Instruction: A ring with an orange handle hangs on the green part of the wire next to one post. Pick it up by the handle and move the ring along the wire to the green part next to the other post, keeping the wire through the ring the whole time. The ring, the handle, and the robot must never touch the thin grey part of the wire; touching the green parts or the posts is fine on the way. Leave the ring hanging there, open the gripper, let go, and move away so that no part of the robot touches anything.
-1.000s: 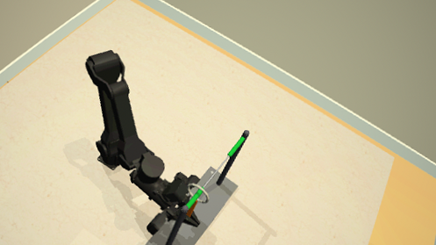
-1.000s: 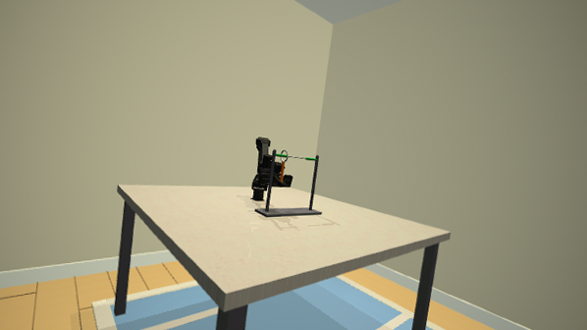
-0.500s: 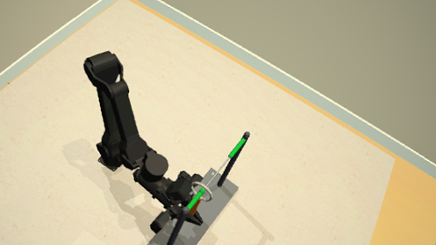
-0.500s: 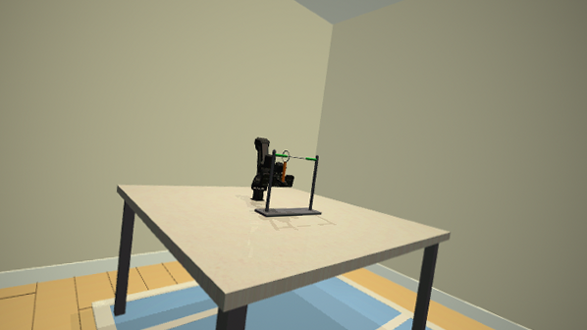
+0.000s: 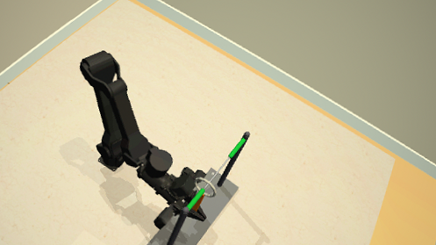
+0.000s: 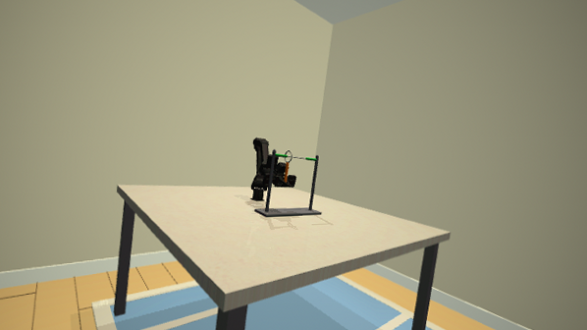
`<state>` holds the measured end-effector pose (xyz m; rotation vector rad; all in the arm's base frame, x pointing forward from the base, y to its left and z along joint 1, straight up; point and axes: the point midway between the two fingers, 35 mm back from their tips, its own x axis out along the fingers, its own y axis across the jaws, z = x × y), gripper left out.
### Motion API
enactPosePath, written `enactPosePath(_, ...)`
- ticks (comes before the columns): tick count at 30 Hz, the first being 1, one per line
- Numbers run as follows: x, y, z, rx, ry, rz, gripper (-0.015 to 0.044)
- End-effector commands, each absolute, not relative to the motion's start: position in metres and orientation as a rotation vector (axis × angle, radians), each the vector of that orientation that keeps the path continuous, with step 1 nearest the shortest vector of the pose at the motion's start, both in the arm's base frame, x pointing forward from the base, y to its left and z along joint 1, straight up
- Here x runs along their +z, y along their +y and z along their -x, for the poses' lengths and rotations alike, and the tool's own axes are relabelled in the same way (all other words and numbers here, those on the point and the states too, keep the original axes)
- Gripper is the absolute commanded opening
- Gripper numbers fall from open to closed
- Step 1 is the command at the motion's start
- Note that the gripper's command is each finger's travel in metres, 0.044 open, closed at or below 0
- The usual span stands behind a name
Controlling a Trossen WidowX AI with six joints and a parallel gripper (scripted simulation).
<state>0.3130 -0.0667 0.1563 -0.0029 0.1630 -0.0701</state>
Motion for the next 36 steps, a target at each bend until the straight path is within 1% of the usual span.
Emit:
enactPosePath(1, 0.156, -0.063, -0.313, -0.072, 0.163, -0.001, -0.015)
enactPosePath(36, 0.156, -0.028, -0.316, -0.068, 0.167, -0.005, -0.015)
